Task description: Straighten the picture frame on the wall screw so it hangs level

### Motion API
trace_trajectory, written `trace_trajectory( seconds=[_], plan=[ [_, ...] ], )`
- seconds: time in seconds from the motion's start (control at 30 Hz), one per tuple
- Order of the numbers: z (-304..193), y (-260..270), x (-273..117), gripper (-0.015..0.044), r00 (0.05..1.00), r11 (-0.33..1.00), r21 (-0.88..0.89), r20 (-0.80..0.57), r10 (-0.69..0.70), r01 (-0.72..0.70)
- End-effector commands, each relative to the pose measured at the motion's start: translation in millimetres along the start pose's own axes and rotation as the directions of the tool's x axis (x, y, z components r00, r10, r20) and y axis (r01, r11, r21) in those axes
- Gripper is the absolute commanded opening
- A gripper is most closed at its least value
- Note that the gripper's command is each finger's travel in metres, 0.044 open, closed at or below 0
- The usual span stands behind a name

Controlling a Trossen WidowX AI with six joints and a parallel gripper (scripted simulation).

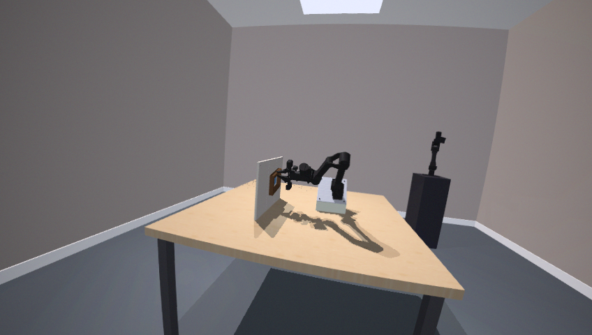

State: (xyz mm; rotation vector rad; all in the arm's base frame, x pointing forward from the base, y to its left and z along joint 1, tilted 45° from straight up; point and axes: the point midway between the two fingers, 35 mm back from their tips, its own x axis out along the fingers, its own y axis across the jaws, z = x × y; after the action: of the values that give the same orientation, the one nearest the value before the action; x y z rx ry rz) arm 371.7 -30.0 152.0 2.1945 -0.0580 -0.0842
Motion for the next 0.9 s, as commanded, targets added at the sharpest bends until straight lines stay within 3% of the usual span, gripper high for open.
trace_trajectory(
  seconds=[0.0,0.87],
  plan=[
    [0.3,0.4,0.1,0.0000,1.000,1.000,0.003,0.002,0.002,-0.002],
    [-0.1,6.2,0.0,0.0000,1.000,1.000,0.003,0.002,0.002,-0.002]
  ],
)
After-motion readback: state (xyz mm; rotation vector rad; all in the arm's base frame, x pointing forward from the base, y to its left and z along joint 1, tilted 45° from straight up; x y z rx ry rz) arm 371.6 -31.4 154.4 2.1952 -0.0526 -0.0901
